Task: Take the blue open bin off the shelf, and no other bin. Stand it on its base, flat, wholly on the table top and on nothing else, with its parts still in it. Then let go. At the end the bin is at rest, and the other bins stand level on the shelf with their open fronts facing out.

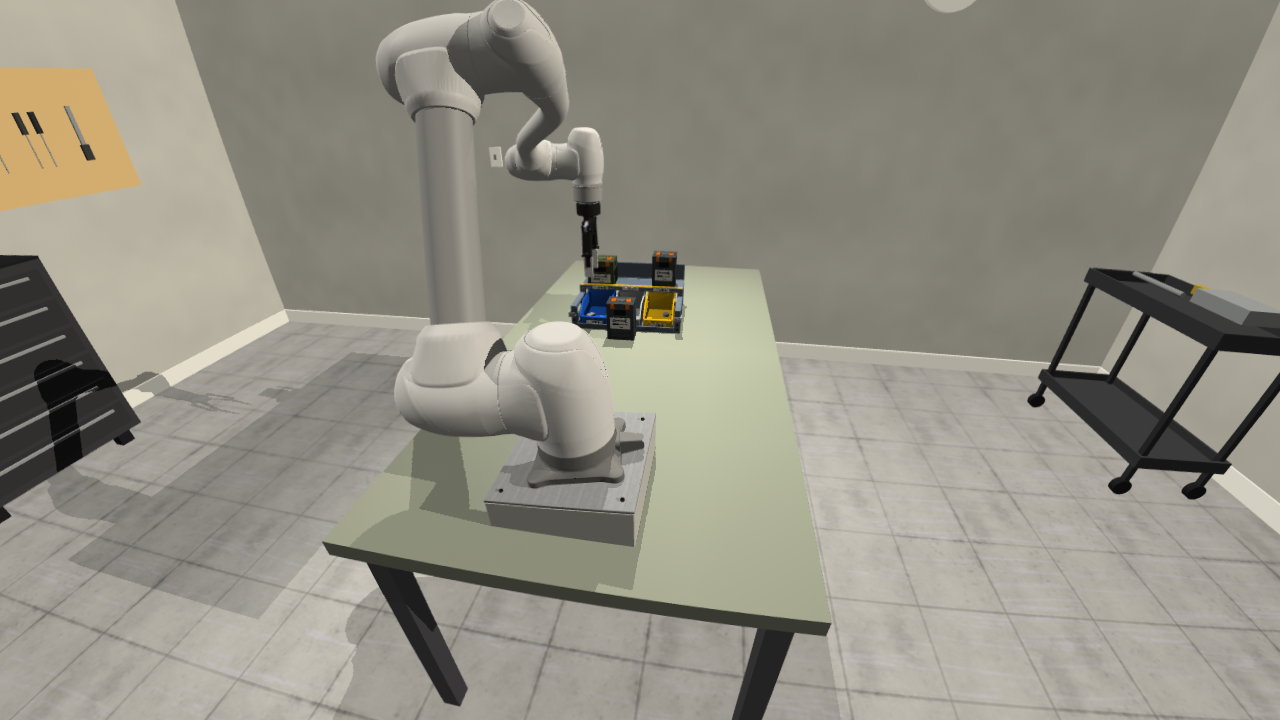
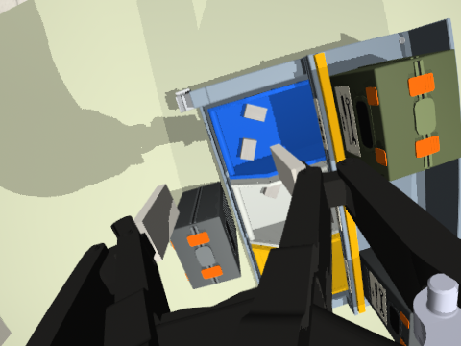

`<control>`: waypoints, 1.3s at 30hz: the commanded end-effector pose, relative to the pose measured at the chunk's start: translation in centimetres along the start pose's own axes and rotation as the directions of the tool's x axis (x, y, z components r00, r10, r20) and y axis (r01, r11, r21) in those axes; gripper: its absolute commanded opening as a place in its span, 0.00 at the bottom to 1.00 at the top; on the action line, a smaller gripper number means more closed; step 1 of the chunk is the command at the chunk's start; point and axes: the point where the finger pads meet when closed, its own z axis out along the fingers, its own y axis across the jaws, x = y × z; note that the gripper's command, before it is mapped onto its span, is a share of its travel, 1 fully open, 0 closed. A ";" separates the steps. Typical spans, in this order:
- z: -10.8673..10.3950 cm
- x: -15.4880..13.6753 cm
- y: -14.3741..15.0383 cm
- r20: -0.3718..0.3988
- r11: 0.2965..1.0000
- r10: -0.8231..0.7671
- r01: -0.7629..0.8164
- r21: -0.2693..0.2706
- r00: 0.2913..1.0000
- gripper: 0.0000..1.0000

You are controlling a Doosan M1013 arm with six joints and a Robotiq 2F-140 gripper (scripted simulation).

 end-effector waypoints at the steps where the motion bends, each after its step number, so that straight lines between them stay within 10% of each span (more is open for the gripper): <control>1: 0.0 0.0 0.0 0.000 0.999 0.045 -0.045 0.000 0.999 0.57; 39: -0.1 0.0 0.0 0.000 1.000 0.009 -0.009 0.000 1.000 0.57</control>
